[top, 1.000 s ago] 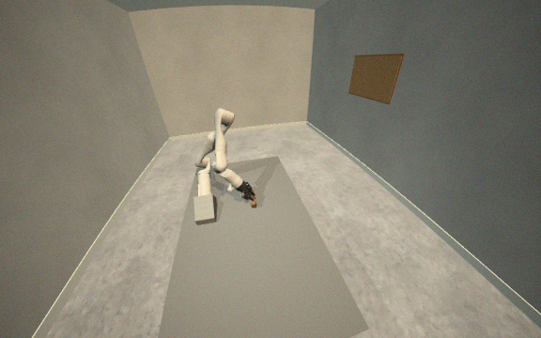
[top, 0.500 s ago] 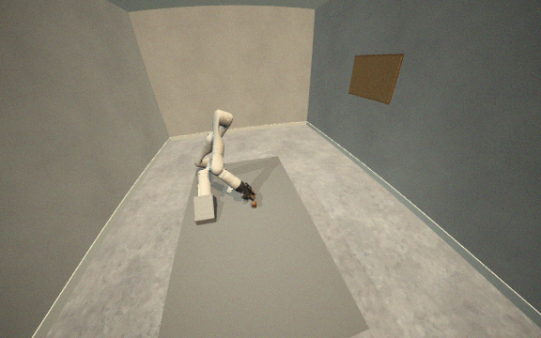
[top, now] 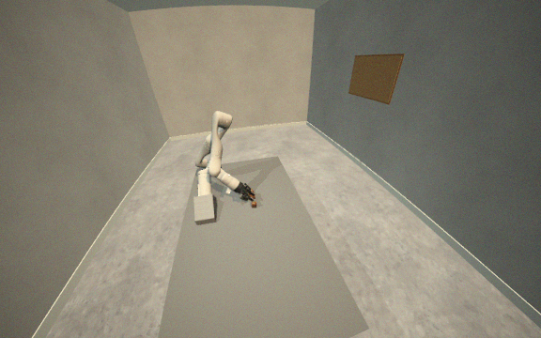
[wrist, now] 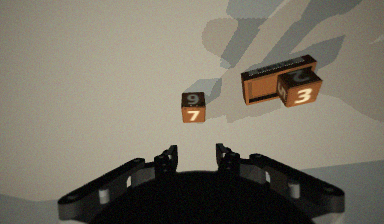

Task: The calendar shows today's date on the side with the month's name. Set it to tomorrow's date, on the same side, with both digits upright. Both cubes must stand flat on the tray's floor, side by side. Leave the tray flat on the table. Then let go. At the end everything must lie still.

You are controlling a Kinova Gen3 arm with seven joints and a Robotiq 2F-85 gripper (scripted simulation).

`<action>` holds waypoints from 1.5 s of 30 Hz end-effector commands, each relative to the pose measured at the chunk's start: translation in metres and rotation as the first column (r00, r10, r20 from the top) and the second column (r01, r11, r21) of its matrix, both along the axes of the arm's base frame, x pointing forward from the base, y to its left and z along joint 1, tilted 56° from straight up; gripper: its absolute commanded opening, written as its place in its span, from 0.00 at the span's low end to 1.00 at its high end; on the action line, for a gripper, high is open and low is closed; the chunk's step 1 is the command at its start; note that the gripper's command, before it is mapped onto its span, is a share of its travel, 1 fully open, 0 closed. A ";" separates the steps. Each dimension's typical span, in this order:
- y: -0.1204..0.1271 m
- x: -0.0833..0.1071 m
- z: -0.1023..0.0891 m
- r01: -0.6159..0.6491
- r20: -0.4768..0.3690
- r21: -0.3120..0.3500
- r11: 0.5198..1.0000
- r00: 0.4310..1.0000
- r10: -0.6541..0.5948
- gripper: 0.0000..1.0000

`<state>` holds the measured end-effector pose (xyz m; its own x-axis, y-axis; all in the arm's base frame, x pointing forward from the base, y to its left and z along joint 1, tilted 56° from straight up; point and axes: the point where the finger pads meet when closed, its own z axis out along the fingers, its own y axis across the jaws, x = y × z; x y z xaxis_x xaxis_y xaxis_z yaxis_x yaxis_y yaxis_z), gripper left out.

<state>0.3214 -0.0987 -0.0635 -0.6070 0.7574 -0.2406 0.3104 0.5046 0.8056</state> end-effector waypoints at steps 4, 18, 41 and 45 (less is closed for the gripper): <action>0.001 -0.002 -0.001 0.009 -0.002 0.001 1.000 1.000 -0.009 0.48; 0.001 -0.003 -0.002 0.016 -0.001 -0.004 1.000 1.000 -0.016 0.48; 0.003 -0.002 -0.003 0.016 -0.001 -0.004 1.000 1.000 -0.016 0.48; 0.006 -0.002 -0.005 0.016 -0.001 -0.004 1.000 1.000 -0.016 0.48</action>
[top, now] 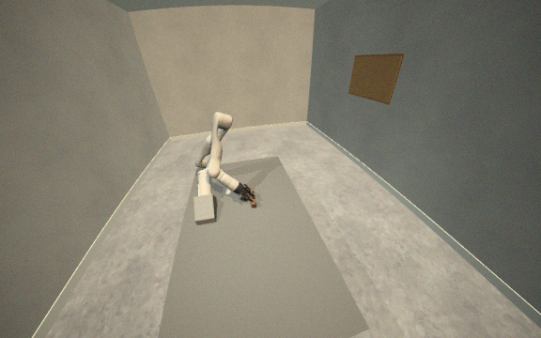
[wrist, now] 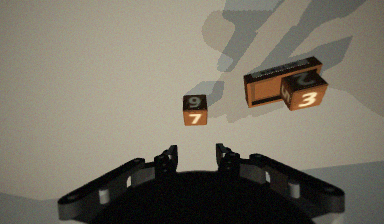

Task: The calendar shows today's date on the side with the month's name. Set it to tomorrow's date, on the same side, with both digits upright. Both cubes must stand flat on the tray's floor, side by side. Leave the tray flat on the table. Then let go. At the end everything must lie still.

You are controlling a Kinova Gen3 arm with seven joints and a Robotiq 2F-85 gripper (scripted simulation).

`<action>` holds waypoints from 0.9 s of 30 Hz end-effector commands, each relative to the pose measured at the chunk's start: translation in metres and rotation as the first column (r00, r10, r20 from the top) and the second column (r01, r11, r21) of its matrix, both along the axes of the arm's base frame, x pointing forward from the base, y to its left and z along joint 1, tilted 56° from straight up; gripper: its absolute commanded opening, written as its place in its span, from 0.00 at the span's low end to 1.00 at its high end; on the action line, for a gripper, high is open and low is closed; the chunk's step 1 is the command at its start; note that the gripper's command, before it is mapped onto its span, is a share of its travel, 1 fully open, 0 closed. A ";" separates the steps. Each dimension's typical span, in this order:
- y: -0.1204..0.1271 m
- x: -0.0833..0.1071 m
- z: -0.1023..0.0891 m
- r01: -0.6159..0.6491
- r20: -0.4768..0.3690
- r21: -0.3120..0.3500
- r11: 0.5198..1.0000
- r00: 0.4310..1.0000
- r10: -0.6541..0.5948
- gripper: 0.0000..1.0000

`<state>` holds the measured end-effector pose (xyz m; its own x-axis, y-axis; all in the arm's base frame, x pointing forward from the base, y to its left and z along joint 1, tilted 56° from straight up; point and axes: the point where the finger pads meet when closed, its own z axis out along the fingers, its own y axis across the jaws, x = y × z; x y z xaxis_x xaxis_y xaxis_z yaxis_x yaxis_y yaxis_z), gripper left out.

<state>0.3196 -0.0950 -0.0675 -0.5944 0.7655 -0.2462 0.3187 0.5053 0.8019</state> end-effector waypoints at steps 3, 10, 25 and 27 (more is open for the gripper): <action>0.005 0.000 -0.003 -0.001 -0.001 0.004 1.000 1.000 0.001 0.48; 0.011 0.001 -0.007 -0.001 -0.001 0.004 1.000 1.000 0.001 0.48; 0.034 0.004 -0.023 -0.001 -0.001 0.004 1.000 1.000 0.001 0.48; 0.034 0.004 -0.023 -0.001 -0.001 0.004 1.000 1.000 0.001 0.48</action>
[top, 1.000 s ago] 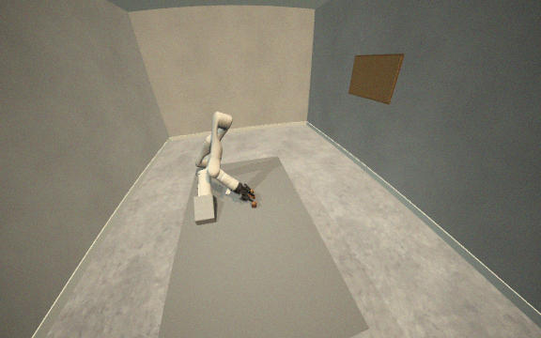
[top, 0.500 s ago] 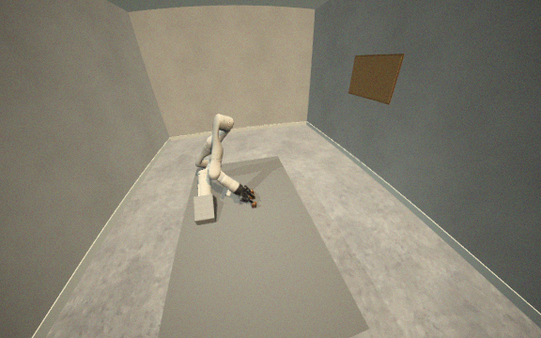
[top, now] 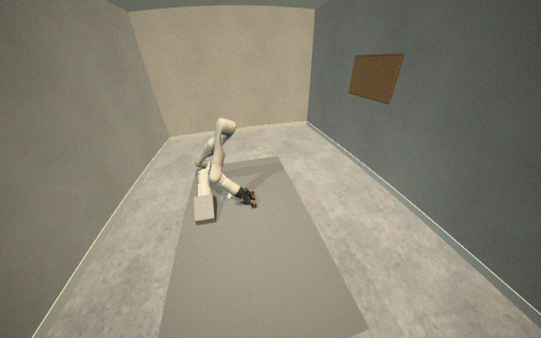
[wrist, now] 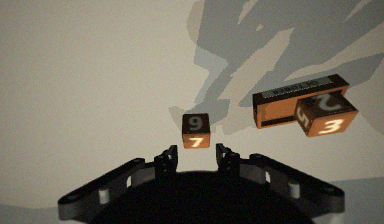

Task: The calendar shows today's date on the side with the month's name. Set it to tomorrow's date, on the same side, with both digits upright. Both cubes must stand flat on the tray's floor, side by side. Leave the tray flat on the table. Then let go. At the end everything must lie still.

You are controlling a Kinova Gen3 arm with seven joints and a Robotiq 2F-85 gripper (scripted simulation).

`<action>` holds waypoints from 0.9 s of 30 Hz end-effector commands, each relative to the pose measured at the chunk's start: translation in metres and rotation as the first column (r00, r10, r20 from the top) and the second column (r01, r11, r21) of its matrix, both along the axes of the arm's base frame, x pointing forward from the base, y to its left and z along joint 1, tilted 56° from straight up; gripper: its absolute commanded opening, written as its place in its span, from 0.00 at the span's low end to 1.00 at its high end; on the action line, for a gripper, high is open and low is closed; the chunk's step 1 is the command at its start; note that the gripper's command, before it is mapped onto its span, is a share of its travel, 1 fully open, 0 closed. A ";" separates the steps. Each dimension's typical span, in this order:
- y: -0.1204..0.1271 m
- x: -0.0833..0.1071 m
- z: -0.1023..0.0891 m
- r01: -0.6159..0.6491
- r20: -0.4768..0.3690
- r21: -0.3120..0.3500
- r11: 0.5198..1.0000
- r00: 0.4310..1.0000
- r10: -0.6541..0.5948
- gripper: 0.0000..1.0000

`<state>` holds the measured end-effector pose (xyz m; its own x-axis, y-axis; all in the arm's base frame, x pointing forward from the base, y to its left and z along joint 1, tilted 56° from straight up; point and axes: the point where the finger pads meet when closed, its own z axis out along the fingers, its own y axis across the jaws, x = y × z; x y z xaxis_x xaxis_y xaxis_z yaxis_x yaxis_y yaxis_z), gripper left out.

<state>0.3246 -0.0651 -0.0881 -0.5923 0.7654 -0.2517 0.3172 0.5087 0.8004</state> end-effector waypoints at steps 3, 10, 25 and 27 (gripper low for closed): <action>0.009 -0.001 -0.005 -0.002 -0.004 0.009 1.000 1.000 0.002 0.48; 0.018 0.000 -0.011 -0.002 -0.004 0.009 1.000 1.000 0.002 0.48; 0.025 0.001 -0.016 -0.002 -0.004 0.009 1.000 1.000 0.002 0.48; 0.025 0.001 -0.016 -0.002 -0.004 0.009 1.000 1.000 0.002 0.48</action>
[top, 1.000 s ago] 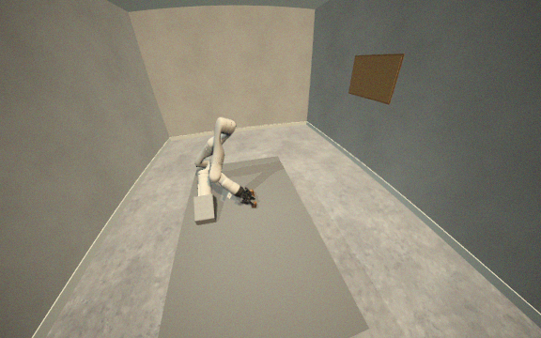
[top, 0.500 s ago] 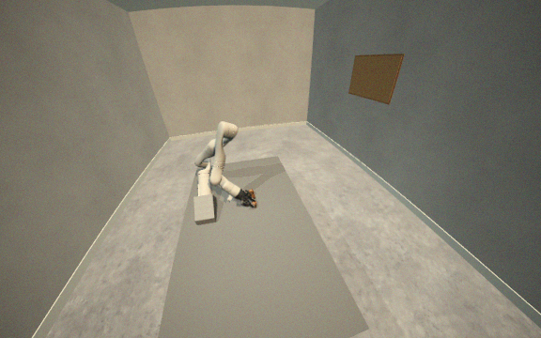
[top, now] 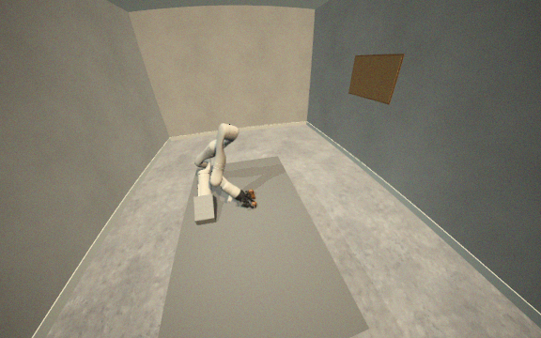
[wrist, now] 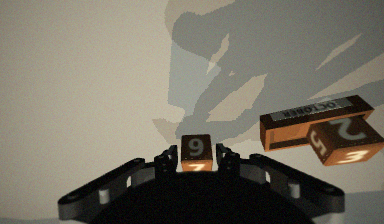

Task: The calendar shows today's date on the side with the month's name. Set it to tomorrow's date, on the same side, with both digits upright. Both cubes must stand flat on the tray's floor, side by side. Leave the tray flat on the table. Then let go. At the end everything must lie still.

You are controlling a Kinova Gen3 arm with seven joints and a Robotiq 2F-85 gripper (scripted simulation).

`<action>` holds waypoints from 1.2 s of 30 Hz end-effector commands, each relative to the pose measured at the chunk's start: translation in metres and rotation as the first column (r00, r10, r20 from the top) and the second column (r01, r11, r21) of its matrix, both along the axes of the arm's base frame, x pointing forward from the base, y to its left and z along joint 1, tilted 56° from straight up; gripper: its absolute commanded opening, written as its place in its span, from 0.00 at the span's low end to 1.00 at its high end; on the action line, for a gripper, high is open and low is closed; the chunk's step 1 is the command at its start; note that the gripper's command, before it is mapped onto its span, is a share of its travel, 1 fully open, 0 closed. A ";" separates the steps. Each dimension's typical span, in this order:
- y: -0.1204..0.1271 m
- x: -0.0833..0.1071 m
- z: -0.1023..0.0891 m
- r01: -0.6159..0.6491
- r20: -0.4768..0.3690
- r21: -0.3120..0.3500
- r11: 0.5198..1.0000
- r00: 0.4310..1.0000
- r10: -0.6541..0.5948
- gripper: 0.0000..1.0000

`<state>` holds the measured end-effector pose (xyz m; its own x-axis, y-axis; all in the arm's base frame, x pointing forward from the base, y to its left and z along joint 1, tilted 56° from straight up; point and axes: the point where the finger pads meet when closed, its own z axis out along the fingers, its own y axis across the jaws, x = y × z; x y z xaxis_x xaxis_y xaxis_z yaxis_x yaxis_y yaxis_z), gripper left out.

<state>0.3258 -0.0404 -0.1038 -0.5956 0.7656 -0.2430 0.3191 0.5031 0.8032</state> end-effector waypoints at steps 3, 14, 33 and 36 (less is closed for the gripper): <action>0.000 0.000 0.000 0.001 0.000 0.000 1.000 1.000 -0.001 0.48; 0.000 0.000 0.000 0.001 0.000 0.000 1.000 1.000 -0.001 0.48; 0.000 0.000 0.000 0.001 0.000 0.000 1.000 1.000 -0.001 0.48; 0.000 0.000 0.000 0.001 0.000 0.000 1.000 1.000 -0.001 0.28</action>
